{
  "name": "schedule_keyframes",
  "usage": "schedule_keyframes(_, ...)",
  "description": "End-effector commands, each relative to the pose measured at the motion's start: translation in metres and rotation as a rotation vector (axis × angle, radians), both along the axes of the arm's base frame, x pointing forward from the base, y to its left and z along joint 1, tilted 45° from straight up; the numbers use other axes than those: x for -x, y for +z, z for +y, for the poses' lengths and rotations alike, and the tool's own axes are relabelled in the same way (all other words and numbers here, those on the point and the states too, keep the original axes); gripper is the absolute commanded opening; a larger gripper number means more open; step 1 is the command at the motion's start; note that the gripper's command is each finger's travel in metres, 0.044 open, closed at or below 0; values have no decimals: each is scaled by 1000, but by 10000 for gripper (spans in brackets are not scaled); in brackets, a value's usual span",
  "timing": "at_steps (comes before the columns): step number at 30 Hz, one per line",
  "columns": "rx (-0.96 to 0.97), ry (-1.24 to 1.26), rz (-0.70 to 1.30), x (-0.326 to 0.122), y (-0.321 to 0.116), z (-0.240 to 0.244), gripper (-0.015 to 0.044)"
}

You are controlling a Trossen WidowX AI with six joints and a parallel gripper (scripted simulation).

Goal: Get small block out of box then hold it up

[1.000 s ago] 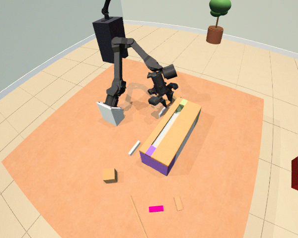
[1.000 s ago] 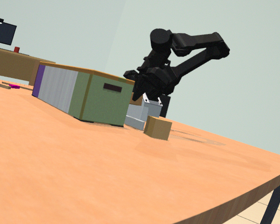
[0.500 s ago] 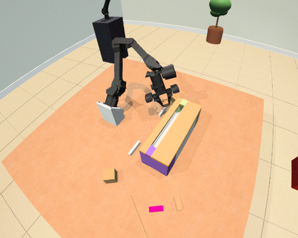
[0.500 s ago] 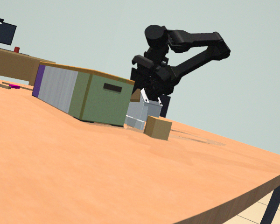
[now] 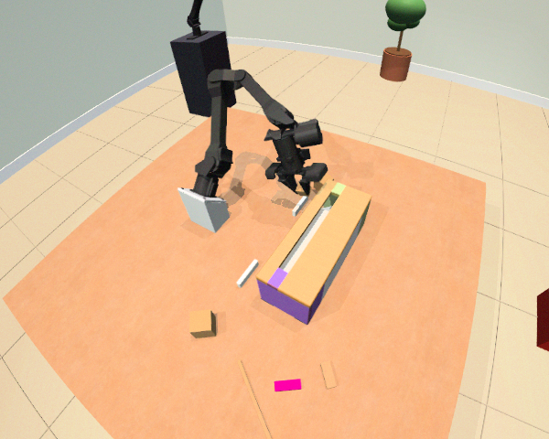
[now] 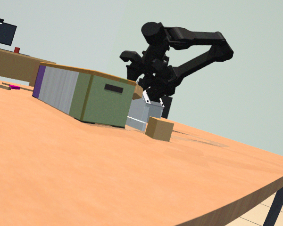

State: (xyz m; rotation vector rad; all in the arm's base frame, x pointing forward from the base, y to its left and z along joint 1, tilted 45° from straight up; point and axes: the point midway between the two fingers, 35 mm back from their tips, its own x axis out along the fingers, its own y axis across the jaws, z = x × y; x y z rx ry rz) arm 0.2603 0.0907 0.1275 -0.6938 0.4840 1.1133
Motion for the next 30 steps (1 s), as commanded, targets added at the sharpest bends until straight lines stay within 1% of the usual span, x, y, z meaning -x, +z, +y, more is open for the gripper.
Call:
schedule_keyframes(1, -78, -118, 123, 2, 1, -4, 0)
schedule_keyframes(30, -561, -893, 951, 15, 4, -28, 0)
